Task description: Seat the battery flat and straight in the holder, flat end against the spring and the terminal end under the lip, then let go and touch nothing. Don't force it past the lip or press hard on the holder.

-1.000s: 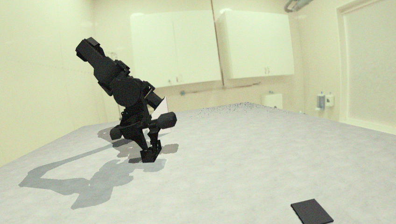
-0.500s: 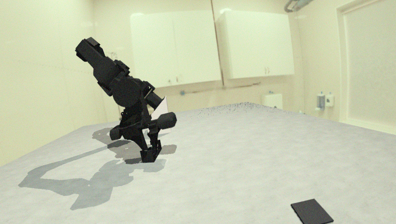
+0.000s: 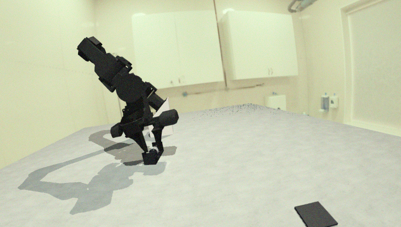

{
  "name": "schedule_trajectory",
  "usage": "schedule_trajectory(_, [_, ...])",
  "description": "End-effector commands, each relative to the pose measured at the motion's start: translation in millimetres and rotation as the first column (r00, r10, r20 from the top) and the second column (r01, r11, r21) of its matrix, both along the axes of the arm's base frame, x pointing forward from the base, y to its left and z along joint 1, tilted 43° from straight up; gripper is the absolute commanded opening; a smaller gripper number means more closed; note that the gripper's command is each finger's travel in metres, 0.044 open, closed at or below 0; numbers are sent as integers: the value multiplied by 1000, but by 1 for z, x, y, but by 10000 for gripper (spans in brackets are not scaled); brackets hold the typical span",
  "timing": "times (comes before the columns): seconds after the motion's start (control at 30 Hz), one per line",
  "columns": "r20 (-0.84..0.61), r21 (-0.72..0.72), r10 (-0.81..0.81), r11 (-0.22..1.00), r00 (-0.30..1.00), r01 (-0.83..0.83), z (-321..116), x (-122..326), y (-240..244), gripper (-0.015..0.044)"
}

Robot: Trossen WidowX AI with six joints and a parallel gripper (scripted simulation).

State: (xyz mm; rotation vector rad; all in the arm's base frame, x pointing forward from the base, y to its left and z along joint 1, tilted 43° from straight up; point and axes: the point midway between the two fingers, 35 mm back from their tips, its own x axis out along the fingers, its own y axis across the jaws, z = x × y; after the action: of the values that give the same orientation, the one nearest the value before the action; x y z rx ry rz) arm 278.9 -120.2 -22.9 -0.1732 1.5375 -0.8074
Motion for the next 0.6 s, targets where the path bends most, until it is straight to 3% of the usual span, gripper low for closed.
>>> schedule_trajectory(0.0, [11, 2, -3, 1000, 1000, 3, 3, 3, 1, 179])
schedule_trajectory(0.33, [11, 6, -3, 1000, 1000, 3, 57, 10, 51, 440])
schedule_trajectory(0.57, [11, 6, -3, 1000, 1000, 3, 56, 10, 53, 440])
